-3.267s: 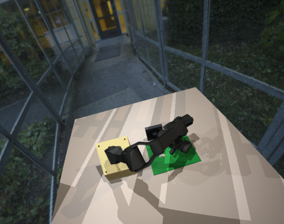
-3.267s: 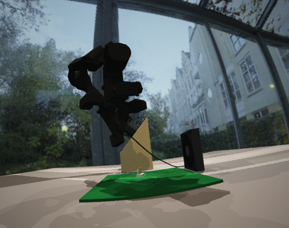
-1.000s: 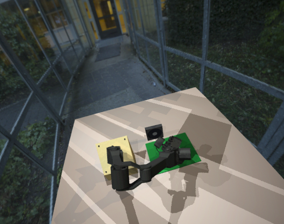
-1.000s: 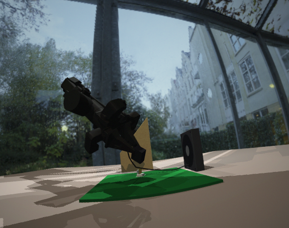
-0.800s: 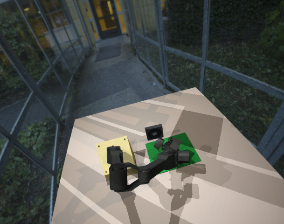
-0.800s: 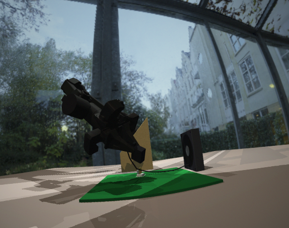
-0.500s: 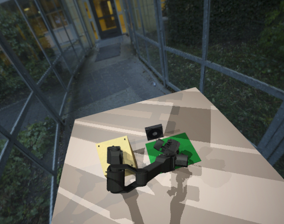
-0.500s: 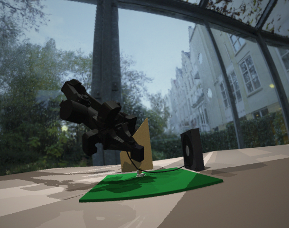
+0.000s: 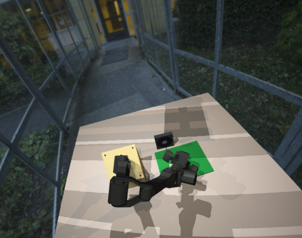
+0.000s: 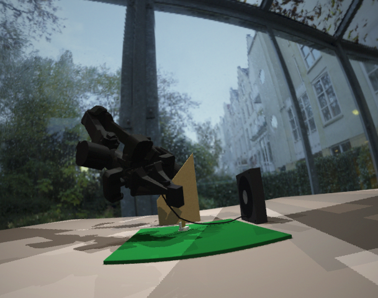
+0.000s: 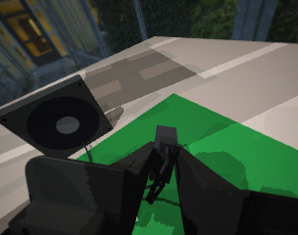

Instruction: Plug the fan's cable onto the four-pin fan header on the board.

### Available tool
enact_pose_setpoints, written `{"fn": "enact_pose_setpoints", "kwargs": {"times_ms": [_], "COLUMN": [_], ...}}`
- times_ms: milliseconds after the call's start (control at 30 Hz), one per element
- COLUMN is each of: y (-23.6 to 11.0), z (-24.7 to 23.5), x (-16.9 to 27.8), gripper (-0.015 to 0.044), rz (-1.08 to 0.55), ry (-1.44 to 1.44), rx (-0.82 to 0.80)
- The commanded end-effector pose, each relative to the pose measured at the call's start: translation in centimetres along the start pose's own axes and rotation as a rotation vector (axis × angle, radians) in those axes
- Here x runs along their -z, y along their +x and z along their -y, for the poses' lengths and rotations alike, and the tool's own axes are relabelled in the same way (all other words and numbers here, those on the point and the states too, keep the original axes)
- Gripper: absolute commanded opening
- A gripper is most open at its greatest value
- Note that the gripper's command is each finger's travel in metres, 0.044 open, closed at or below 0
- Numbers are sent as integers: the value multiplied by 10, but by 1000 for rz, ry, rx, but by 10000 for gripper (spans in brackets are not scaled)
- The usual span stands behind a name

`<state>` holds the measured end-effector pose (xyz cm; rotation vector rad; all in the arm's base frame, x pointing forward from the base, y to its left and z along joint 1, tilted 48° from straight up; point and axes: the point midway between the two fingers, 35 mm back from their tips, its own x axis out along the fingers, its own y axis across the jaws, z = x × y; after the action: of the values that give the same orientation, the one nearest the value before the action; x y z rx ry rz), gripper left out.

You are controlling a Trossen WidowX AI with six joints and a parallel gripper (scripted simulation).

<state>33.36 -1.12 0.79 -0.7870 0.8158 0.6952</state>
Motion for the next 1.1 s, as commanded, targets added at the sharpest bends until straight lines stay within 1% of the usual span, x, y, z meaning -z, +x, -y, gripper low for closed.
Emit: {"fn": "enact_pose_setpoints", "kwargs": {"times_ms": [0,800,1067], "y": [-3,-31,-39], "z": [-1,3,3], "x": [1,-3,-4], "gripper": [0,0,0], "rz": [50,297,346], "ry": [-24,-194,-241], "rx": [13,155,195]}}
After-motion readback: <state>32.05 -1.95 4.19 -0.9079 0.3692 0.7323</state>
